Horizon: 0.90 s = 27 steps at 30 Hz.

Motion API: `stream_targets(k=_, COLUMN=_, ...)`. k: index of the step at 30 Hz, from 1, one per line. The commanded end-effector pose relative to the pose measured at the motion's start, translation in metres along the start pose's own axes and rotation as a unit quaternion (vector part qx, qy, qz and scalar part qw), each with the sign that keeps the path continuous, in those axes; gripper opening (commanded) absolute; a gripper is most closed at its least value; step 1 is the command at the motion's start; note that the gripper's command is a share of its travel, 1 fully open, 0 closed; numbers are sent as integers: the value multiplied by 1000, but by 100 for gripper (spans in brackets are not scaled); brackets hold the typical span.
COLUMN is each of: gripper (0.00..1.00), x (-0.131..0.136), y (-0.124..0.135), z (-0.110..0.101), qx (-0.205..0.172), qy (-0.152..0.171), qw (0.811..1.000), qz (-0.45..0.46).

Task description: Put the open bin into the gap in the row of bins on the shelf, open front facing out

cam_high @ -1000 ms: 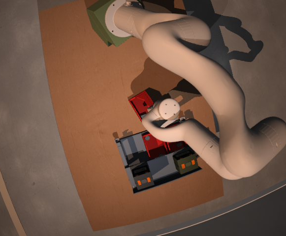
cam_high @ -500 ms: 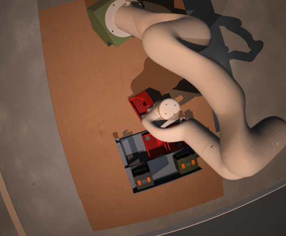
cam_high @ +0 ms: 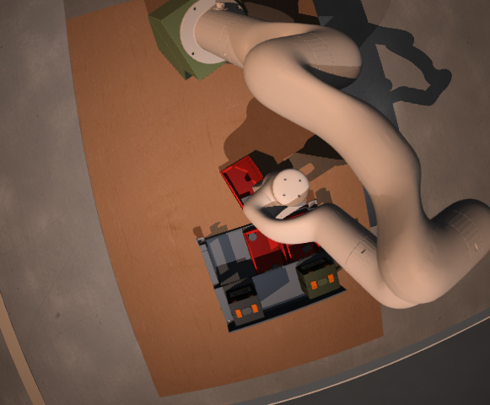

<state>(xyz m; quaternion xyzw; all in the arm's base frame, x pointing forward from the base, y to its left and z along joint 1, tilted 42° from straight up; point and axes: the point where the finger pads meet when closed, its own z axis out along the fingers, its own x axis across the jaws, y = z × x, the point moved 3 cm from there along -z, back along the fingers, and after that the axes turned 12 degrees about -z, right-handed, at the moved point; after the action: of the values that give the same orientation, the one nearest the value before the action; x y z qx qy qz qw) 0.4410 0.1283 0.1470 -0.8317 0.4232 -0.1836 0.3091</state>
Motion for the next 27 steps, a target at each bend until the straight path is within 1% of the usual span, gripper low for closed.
stream_targets(k=1, gripper=29, x=0, y=0, z=0, qx=0, qy=0, qw=1000, qz=0)
stream_targets(k=17, gripper=29, x=0, y=0, z=-1, qx=0, qy=0, qw=1000, qz=0)
stream_targets(k=18, gripper=0, x=0, y=0, z=-1, qx=0, qy=0, qw=1000, qz=0)
stream_targets(k=27, gripper=0, x=0, y=0, z=-1, qx=0, qy=0, qw=1000, qz=0)
